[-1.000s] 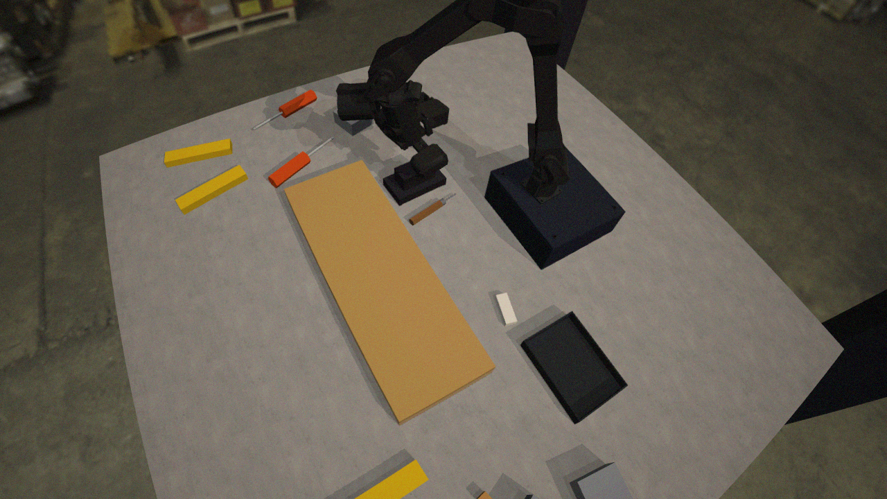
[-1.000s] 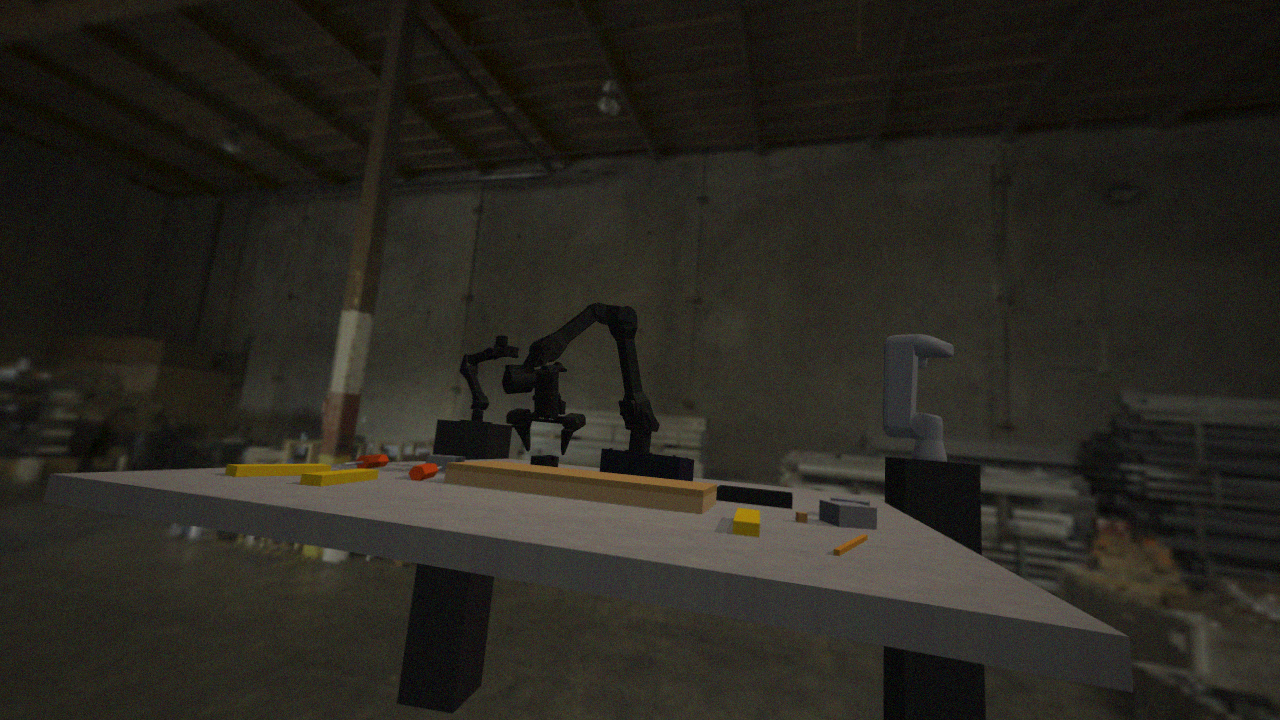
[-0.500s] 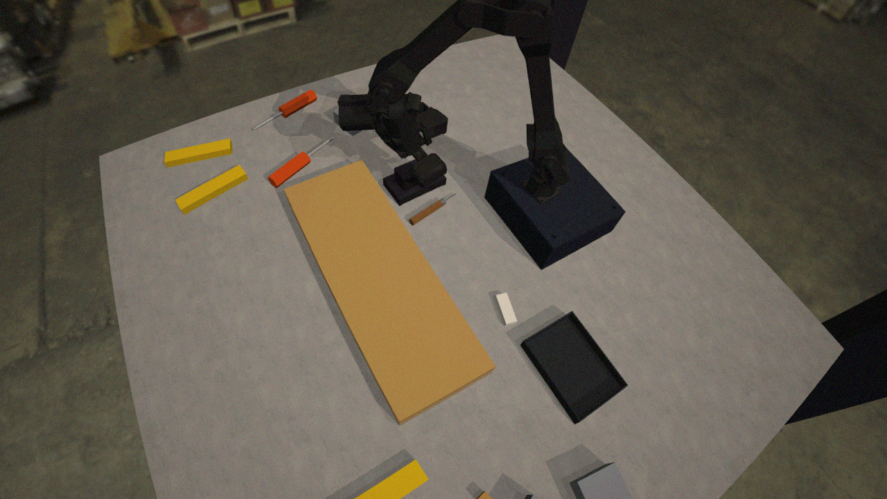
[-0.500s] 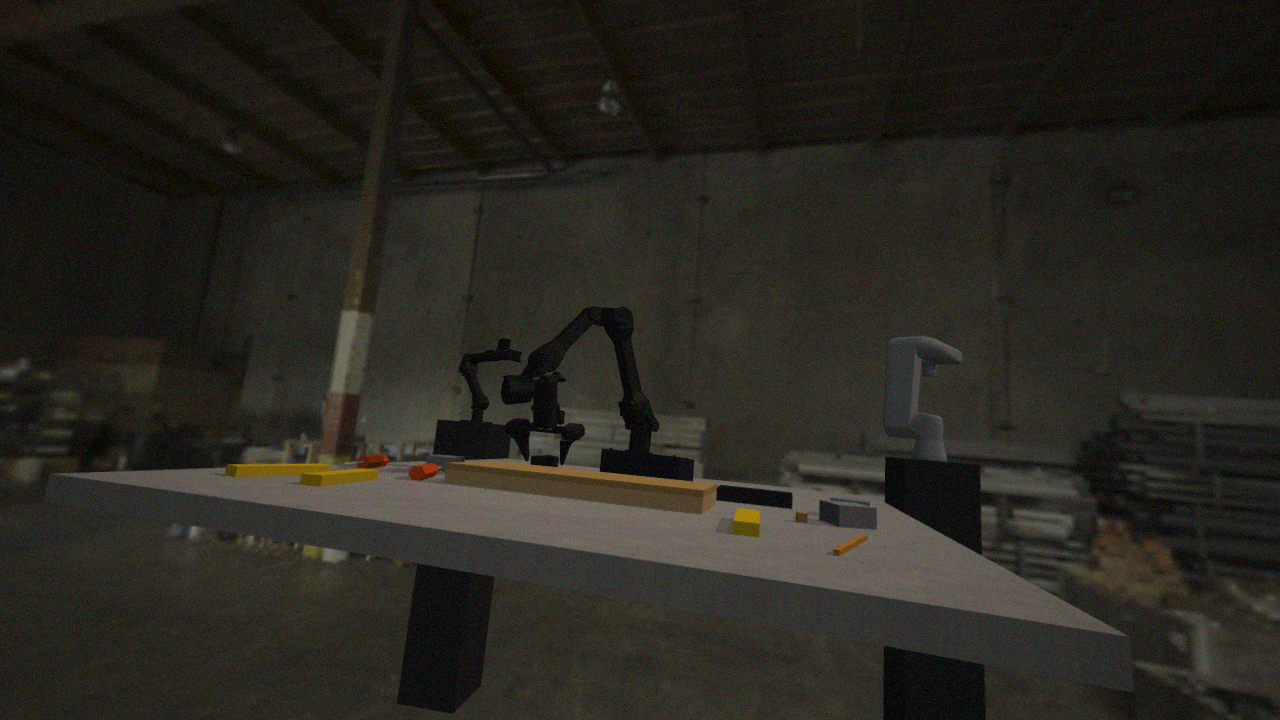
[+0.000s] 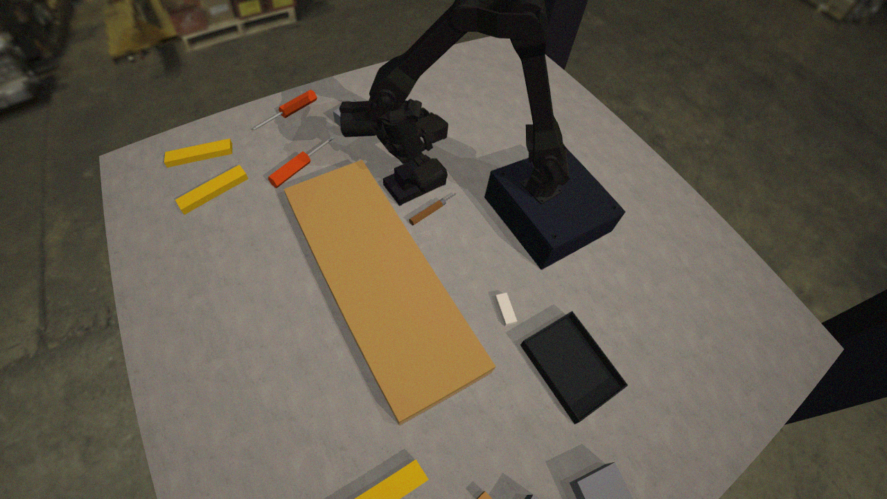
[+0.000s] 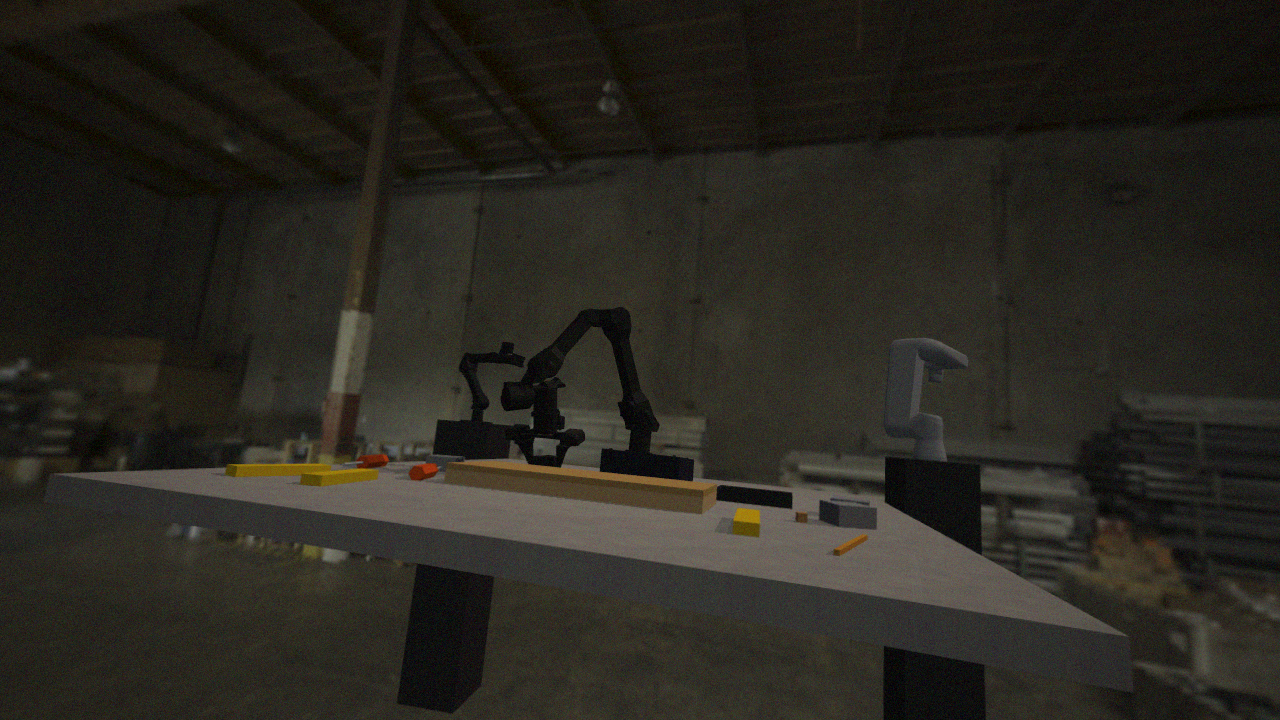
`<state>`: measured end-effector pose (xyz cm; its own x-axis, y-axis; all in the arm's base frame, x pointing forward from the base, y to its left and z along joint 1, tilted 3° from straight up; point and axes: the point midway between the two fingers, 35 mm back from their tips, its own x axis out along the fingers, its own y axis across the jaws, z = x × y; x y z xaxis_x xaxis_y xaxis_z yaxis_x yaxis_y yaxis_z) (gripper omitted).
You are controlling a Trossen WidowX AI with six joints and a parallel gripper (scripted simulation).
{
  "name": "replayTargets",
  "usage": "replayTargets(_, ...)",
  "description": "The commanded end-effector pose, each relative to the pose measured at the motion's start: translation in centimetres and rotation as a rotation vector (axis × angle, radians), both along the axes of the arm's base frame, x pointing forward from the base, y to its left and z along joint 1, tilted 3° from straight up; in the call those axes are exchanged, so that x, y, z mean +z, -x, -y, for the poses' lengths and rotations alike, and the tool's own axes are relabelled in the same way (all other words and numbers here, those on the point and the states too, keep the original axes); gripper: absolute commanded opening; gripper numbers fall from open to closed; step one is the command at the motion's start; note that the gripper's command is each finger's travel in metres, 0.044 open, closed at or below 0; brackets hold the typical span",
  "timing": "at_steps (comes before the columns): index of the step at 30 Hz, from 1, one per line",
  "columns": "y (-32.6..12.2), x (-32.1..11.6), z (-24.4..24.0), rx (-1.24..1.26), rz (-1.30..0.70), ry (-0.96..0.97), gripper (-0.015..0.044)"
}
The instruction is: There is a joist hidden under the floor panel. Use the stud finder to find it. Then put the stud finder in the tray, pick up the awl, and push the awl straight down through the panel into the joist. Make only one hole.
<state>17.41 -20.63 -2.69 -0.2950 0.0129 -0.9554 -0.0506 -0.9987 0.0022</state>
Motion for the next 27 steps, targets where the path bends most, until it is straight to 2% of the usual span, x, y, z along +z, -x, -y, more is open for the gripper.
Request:
replayTargets(1, 0.1, -0.2, -0.1, 0.004, -0.002, -0.006, 0.0295)
replayTargets(21, 0.1, -0.2, -0.1, 0.004, -0.002, -0.006, 0.0162)
replayTargets(27, -0.2, 2.3, 0.2, 0.004, -0.001, -0.006, 0.0004)
